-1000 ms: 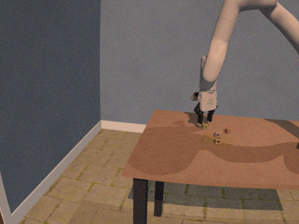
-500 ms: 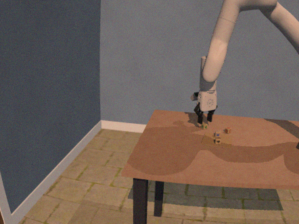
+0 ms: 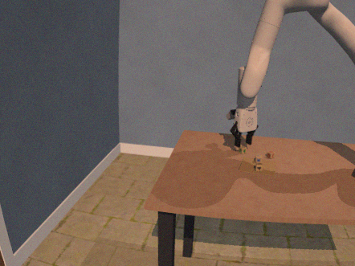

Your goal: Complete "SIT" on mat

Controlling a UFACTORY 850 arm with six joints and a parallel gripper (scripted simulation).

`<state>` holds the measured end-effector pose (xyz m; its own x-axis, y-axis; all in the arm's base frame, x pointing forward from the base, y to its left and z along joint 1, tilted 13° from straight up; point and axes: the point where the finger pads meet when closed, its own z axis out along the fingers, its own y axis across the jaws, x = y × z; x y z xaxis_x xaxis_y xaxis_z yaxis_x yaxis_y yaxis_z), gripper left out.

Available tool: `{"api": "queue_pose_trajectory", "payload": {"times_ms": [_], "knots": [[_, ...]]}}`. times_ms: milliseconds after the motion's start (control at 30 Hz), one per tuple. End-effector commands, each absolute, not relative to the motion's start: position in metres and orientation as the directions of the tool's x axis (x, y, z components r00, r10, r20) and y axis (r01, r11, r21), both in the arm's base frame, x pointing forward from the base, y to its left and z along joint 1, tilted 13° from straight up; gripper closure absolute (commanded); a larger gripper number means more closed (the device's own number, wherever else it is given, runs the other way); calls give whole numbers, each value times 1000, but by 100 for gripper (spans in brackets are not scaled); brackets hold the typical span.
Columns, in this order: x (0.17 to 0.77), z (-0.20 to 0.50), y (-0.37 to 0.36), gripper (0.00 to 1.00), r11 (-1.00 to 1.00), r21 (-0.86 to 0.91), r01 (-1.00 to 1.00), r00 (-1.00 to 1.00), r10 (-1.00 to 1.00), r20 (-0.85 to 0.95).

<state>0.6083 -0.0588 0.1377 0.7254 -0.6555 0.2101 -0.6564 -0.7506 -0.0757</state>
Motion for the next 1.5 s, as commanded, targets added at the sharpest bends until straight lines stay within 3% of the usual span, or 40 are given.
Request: {"api": "queue_pose_trajectory", "payload": {"times_ms": [0,1467], "knots": [[609,139,-59,37,-751,-77,-656,725,-655,212],[615,110,-61,37,-751,-77,-656,725,-655,212]]}}
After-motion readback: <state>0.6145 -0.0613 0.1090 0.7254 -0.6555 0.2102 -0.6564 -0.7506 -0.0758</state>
